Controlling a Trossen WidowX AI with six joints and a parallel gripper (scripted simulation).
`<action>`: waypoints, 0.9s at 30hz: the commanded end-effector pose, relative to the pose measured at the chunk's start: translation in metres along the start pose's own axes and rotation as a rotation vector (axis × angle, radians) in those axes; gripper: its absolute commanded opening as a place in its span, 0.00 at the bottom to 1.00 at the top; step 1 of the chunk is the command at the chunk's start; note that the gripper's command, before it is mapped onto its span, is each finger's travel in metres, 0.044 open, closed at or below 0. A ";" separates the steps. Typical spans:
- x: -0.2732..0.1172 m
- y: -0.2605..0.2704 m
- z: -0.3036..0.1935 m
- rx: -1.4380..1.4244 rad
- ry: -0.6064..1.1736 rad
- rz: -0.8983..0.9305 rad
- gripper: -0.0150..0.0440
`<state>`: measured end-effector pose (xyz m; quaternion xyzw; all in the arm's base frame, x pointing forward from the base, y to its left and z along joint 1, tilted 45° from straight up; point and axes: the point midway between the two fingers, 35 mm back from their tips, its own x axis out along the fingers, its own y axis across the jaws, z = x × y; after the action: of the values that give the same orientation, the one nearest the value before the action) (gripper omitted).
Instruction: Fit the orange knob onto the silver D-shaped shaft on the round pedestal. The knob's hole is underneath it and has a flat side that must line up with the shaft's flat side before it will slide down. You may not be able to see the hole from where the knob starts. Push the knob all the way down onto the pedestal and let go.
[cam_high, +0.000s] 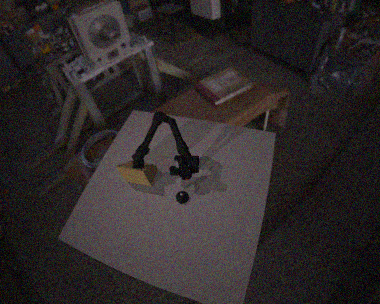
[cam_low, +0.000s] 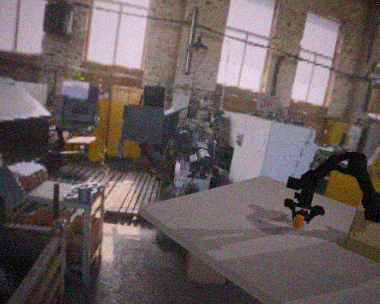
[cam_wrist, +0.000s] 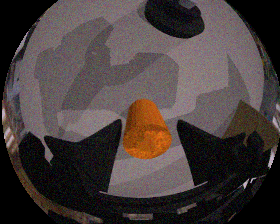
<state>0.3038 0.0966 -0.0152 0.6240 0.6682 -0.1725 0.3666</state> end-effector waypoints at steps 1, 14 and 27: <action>-0.051 0.004 0.001 -0.007 -0.007 0.024 0.93; -0.047 0.003 0.000 -0.007 -0.004 0.025 1.00; -0.030 0.005 0.001 -0.007 -0.006 0.024 1.00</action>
<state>0.3087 0.0707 0.0115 0.6311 0.6568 -0.1655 0.3780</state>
